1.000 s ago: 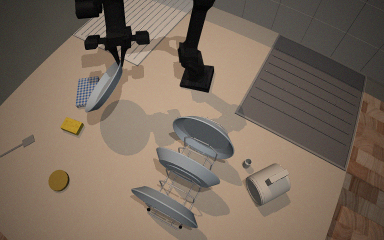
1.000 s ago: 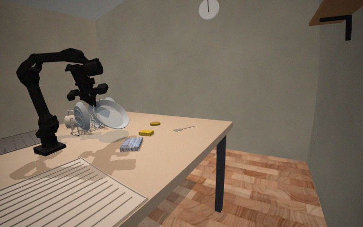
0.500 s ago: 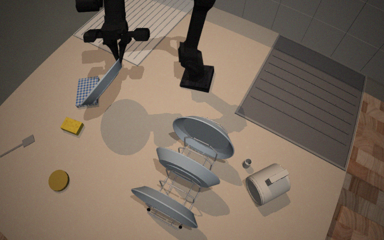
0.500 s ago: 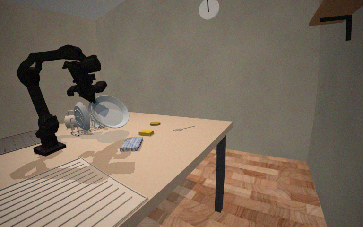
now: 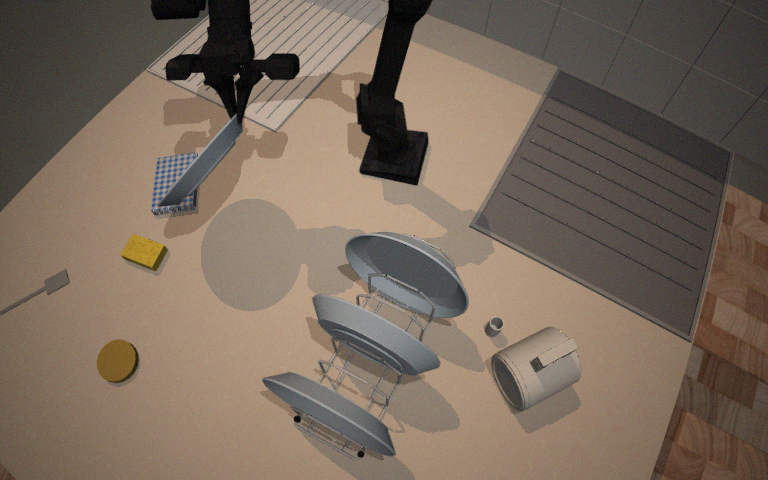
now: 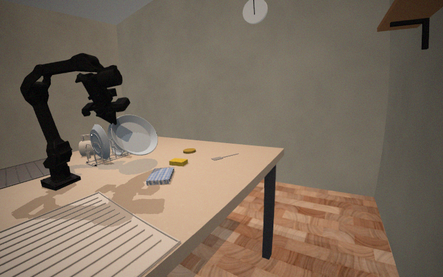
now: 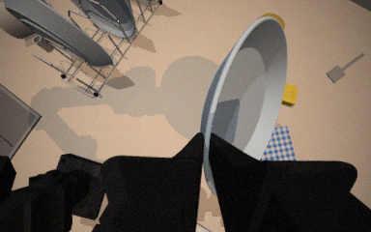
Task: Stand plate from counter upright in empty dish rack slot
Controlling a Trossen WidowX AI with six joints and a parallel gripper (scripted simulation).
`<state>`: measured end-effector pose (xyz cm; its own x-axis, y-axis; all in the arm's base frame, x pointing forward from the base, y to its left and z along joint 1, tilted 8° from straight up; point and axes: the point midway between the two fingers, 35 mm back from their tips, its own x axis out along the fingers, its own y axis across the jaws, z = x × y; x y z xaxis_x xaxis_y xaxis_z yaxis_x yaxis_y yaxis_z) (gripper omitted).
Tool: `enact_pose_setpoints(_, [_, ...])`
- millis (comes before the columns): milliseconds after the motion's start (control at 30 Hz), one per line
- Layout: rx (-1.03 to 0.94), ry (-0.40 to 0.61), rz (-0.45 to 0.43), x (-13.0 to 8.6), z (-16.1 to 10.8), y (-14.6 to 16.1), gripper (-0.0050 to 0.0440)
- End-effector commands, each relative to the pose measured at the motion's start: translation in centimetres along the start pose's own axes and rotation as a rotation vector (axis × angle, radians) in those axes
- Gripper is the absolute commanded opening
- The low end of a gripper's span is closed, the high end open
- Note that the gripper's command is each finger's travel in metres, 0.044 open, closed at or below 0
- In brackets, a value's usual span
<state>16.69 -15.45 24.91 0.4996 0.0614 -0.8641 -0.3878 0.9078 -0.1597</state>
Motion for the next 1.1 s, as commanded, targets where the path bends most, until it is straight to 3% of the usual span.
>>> enact_pose_setpoints(0, [-0.008,-0.021,-0.018,-0.4,0.5,-0.1,0.0000])
enact_pose_setpoints(567, [-0.005,-0.022,-0.019,-0.5,0.5,-0.1,0.0000])
enact_pose_setpoints(1067, [0.257,-0.094,-0.065,-1.9,1.2,0.0,0.0000])
